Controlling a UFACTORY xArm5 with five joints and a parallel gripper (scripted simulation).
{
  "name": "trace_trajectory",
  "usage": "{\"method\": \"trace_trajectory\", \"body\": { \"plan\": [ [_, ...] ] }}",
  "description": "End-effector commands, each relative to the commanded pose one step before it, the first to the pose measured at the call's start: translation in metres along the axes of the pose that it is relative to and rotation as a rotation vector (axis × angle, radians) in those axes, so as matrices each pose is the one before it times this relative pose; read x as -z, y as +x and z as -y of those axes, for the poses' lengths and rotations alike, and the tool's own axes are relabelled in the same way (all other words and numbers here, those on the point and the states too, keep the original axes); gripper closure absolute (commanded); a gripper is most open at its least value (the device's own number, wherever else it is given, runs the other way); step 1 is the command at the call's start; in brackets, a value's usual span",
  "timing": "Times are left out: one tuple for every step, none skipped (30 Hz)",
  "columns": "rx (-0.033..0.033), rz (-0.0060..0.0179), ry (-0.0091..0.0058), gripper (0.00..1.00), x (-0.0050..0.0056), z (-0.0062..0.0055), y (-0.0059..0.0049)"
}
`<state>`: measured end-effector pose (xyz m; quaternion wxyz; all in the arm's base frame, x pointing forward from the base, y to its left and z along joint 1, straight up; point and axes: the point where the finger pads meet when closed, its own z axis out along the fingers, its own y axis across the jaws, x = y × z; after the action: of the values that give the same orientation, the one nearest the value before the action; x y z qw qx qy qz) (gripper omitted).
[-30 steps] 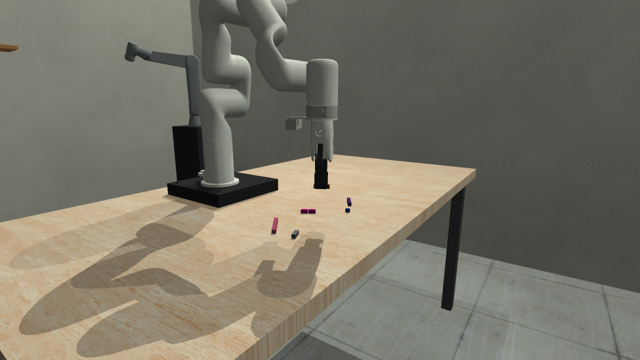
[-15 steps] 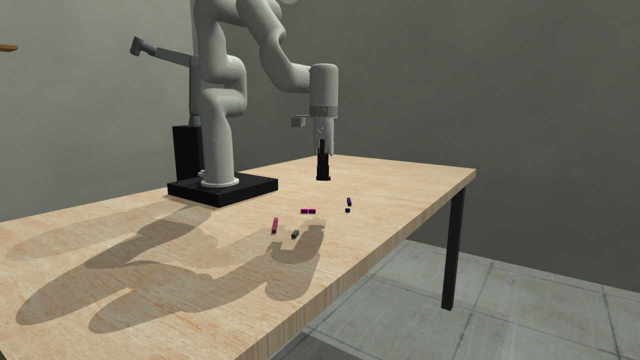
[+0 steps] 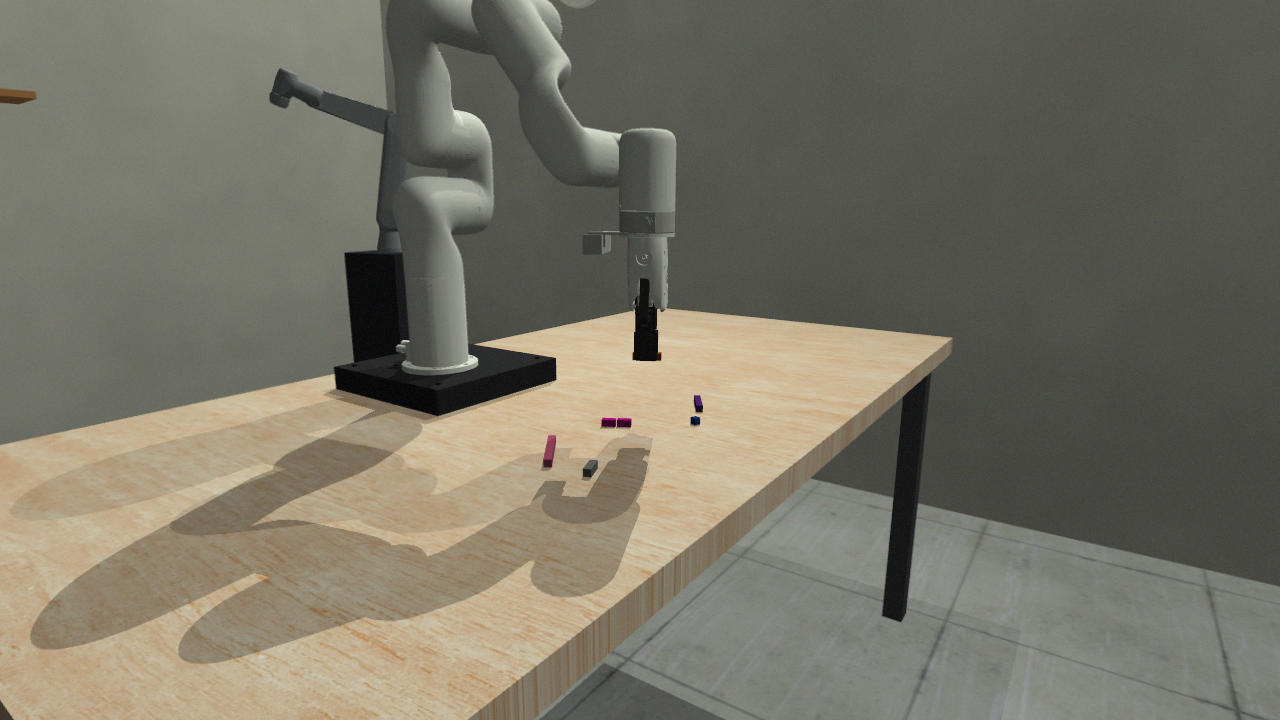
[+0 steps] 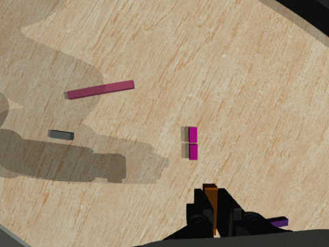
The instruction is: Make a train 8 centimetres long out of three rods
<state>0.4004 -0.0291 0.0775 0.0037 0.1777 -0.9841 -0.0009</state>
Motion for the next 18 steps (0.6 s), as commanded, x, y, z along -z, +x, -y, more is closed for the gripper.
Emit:
{"method": "trace_trajectory", "body": {
  "plan": [
    [0.00015, 0.00261, 0.00118, 0.96, -0.00603, 0.00027, -0.00086],
    [0.0, -0.00001, 0.0, 0.96, -0.00272, 0.00001, -0.00001],
    [0.0, 0.0, 0.0, 0.96, -0.00308, 0.0, -0.00001],
    [0.0, 0.0, 0.0, 0.96, -0.0034, -0.00001, 0.00002],
    [0.0, 0.0, 0.0, 0.96, -0.00371, 0.00001, -0.00002],
    [0.0, 0.0, 0.0, 0.96, -0.00397, 0.0, -0.00001],
    [0.0, 0.0, 0.0, 0.96, -0.00419, 0.0, 0.00001],
    [0.0, 0.0, 0.0, 0.96, -0.00437, 0.00001, -0.00002],
    [0.0, 0.0, 0.0, 0.96, -0.00448, -0.00001, 0.00002],
    [0.0, 0.0, 0.0, 0.96, -0.00457, 0.00002, -0.00004],
    [0.0, 0.0, 0.0, 0.96, 0.0, 0.0, 0.0],
    [0.0, 0.0, 0.0, 0.96, 0.0, 0.0, 0.0],
    [0.0, 0.0, 0.0, 0.96, -0.00456, -0.00001, 0.00002],
    [0.0, 0.0, 0.0, 0.96, -0.00454, 0.00002, -0.00003],
    [0.0, 0.0, 0.0, 0.96, -0.00443, 0.0, 0.00001],
    [0.0, 0.0, 0.0, 0.96, -0.0043, 0.00001, -0.00002],
    [0.0, 0.0, 0.0, 0.96, -0.00409, 0.0, 0.0],
    [0.0, 0.0, 0.0, 0.96, -0.00381, 0.0, 0.00001]
  ]
}}
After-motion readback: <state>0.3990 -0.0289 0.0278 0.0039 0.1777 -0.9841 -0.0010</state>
